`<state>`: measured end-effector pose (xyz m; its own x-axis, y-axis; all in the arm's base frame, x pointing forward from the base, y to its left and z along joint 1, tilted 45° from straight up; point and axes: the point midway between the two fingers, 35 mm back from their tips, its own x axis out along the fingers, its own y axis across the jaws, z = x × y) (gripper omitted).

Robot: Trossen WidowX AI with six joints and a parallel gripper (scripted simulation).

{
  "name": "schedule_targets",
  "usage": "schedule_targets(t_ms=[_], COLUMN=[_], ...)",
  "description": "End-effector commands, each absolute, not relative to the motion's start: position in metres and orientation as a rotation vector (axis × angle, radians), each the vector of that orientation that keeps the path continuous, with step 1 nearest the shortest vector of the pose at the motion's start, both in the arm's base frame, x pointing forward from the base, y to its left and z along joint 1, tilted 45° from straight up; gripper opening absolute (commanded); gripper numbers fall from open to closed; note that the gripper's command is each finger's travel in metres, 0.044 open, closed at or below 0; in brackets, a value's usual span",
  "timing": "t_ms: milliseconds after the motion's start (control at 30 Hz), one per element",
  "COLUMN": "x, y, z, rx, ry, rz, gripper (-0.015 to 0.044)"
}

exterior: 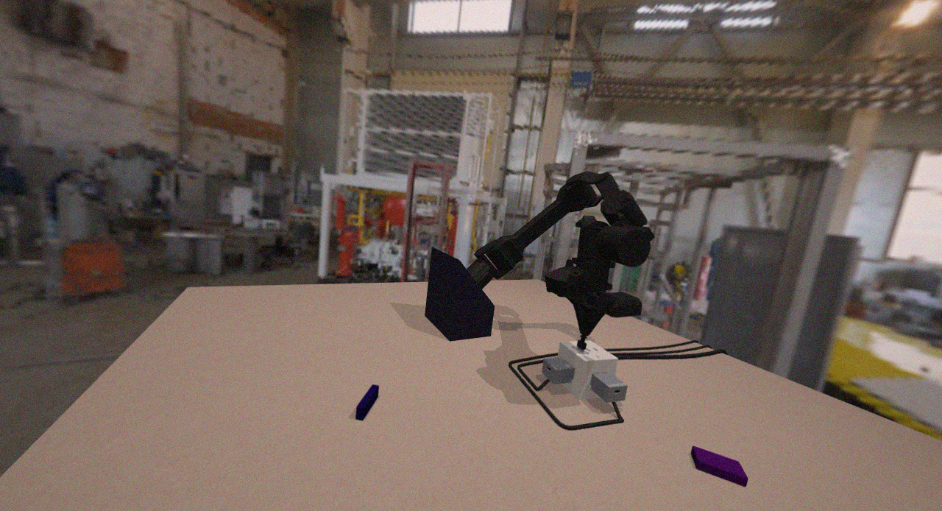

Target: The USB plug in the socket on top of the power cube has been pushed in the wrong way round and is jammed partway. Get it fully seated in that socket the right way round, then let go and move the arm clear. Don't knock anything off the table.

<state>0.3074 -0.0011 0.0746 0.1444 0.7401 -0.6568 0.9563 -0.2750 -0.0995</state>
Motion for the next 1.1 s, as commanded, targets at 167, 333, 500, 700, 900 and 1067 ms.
schedule_targets(t_ms=[167,333,500,700,900,1067], x=[0.3079,0.3080,0.3080,0.3081,0.3082,0.3083], y=[0.0002,0.0007,0.0011,0.0016,0.0021,0.0025], z=[0.0737,0.0732,0.0728,0.0723,0.0718,0.0714], rx=[2.092,2.092,2.092,2.092,2.092,2.092], ry=[1.634,1.634,1.634,1.634,1.634,1.634], rz=[-0.877,-0.877,-0.877,-0.877,-0.877,-0.877], gripper=[0.0000,0.0000,0.0000,0.0000,0.0000,0.0000])
